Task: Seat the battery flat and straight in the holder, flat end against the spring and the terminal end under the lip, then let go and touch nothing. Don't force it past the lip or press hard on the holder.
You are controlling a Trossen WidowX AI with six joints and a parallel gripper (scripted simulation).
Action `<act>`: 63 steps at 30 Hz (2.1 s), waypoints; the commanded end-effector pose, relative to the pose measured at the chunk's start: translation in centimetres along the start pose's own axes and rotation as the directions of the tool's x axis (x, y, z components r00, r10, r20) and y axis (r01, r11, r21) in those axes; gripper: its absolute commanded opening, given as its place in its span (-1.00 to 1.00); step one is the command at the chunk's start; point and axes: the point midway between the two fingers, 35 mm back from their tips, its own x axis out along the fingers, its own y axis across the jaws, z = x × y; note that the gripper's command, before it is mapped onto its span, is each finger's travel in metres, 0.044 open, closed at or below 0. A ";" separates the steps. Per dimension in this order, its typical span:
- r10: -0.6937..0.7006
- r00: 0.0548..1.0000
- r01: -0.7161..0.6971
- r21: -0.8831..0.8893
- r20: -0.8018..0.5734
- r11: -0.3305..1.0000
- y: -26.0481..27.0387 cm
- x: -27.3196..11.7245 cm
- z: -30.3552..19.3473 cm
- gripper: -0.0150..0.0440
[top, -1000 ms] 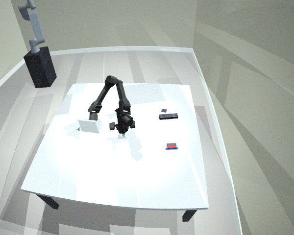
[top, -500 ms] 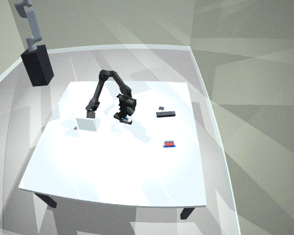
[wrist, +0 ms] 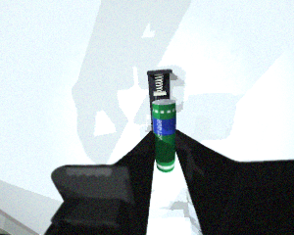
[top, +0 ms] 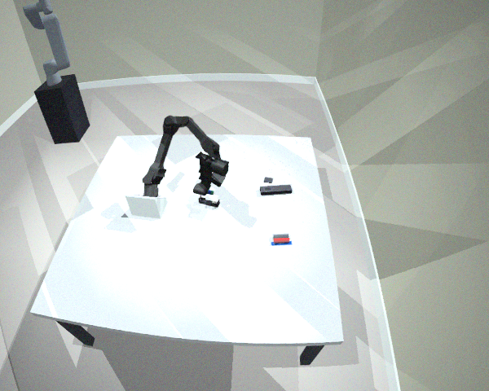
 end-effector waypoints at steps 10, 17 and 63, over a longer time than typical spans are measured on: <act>0.003 0.978 -0.004 -0.005 -0.207 1.000 0.1 3.1 -0.4 -0.29; 0.002 0.972 -0.003 -0.005 -0.234 1.000 0.1 3.3 -0.3 -0.29; 0.002 0.892 -0.006 -0.009 -0.452 1.000 0.1 4.9 1.4 -0.29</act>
